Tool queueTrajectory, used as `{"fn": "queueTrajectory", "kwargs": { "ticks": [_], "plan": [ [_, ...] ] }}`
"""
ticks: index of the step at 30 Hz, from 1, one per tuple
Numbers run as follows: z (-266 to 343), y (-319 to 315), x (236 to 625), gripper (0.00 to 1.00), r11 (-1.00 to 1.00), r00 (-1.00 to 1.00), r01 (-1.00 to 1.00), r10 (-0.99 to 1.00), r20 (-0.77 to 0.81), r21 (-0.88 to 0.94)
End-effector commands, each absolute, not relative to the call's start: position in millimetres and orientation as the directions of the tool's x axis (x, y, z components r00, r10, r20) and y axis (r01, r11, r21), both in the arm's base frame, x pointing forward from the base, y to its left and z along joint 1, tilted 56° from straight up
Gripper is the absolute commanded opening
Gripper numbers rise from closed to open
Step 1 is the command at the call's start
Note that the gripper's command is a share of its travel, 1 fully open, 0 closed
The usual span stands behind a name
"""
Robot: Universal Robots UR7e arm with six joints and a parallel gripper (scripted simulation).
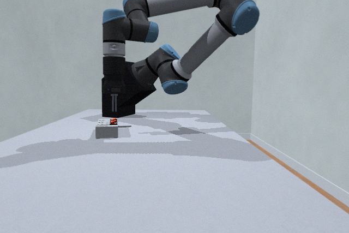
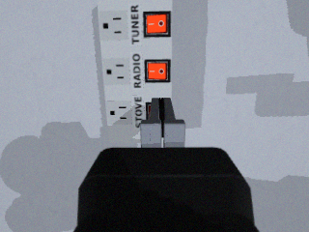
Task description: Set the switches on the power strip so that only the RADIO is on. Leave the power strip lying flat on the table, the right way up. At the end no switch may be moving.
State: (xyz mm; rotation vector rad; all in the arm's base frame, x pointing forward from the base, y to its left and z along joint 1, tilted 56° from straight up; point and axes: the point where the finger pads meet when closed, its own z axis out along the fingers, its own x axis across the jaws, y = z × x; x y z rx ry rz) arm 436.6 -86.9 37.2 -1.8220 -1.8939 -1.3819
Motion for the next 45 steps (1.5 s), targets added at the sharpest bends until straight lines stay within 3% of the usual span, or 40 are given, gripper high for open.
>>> {"fn": "queueTrajectory", "kwargs": {
  "ticks": [1,5,45],
  "plan": [
    [14.3,-82.5,381.7,0.0,-0.178,-0.236,0.858,0.696,0.678,0.483],
    [7.9,-78.2,365.1,0.0,-0.179,-0.239,0.857,0.694,0.679,0.484],
    [7.6,-77.7,365.9,0.0,-0.177,-0.24,0.857,0.694,0.679,0.484]
  ]
}}
